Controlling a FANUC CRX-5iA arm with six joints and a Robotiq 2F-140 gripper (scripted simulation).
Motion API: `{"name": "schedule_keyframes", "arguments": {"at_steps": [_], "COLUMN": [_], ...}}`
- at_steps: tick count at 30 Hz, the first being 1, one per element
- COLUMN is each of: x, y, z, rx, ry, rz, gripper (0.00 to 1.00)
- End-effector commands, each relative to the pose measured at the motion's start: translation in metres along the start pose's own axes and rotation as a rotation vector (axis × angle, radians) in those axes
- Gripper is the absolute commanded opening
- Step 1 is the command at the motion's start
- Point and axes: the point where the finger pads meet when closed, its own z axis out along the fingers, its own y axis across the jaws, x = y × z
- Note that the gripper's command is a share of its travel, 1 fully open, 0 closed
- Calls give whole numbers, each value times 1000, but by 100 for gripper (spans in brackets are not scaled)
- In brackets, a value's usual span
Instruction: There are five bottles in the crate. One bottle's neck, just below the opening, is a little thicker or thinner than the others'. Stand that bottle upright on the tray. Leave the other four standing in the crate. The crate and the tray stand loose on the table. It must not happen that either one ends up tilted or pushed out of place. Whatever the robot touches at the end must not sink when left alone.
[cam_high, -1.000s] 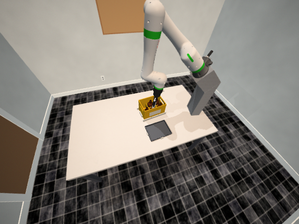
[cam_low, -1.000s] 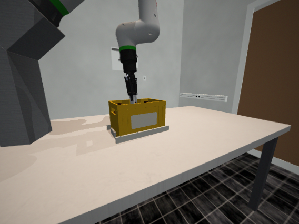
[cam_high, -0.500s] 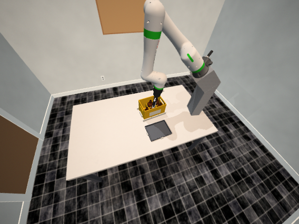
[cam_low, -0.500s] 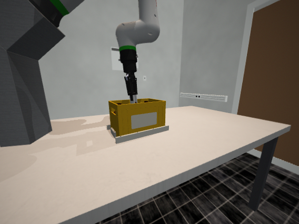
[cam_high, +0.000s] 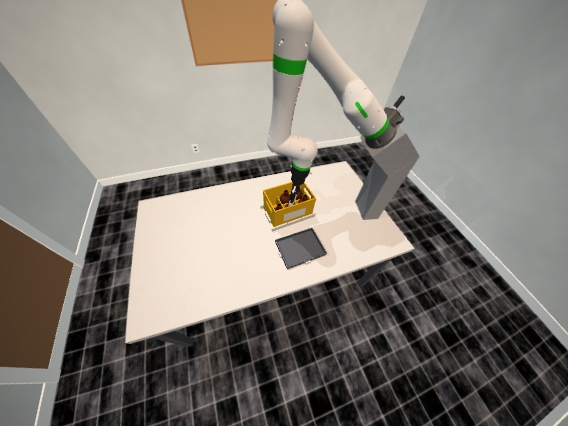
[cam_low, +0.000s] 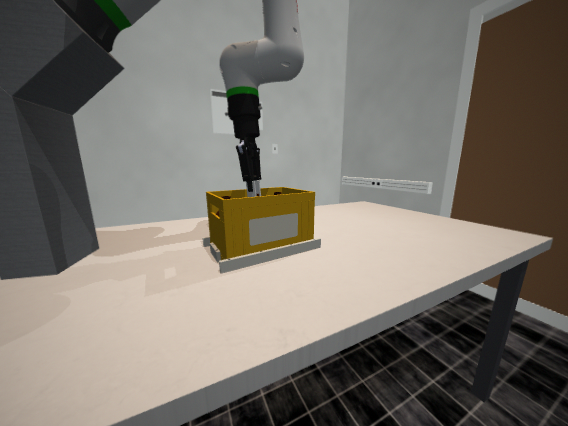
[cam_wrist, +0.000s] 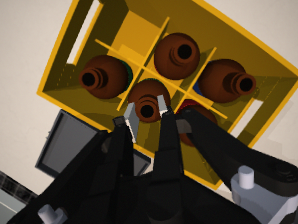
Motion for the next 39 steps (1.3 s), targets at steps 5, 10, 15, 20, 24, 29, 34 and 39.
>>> {"name": "schedule_keyframes", "arguments": {"at_steps": [5, 10, 15, 20, 24, 29, 34, 39], "x": [1, 1, 1, 1, 1, 1, 2, 2], "y": [0, 0, 0, 0, 1, 1, 1, 2], "z": [-1, -4, -6, -10, -15, -21, -25, -30], "rx": [-4, -4, -4, -4, -4, -4, -4, -4], "ry": [-86, -86, -86, -86, -86, -86, -86, -86], "rz": [0, 0, 0, 0, 0, 0, 0, 0], "gripper": [10, 10, 10, 10, 10, 10, 10, 10]}}
